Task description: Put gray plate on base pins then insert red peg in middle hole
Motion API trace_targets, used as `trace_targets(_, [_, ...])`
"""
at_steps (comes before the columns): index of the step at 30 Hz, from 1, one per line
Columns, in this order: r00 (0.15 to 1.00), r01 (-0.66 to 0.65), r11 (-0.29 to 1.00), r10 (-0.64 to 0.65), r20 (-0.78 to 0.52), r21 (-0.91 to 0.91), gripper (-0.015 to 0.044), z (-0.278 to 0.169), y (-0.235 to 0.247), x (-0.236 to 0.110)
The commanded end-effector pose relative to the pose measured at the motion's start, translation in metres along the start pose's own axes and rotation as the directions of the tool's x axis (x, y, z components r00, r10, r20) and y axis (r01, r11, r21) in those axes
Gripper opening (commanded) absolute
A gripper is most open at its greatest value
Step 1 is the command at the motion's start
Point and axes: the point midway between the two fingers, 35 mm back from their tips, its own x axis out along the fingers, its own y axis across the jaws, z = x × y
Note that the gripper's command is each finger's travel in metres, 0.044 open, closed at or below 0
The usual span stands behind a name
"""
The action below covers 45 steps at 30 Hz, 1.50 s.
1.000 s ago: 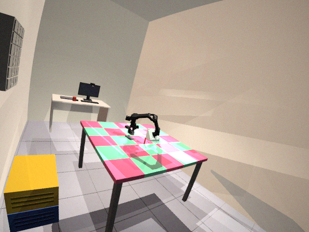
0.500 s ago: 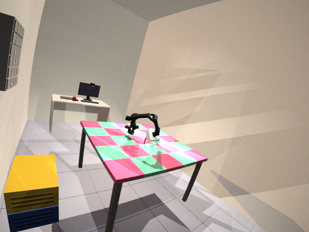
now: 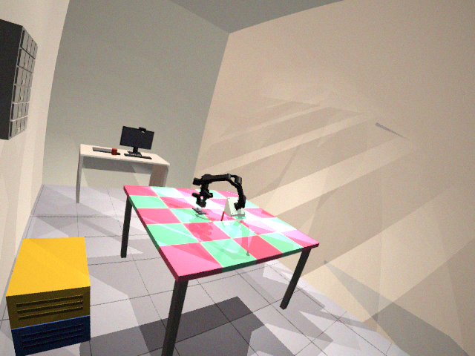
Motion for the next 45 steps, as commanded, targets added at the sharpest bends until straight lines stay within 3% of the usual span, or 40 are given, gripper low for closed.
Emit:
trace_targets(1, [1.0,-0.003,1.0,0.003,-0.001,0.0,0.0,0.0,0.001,0.007])
trace_targets(23, [1.0,-0.002,1.0,0.002,0.0,-0.001,0.0,0.0,0.001,0.037])
trace_targets(31, [1.0,-0.005,1.0,0.005,-0.003,-0.008,0.0,0.0,0.001,0.033])
trace_targets(45, [1.0,-0.005,1.0,0.005,-0.003,-0.008,0.0368,0.0,0.001,0.033])
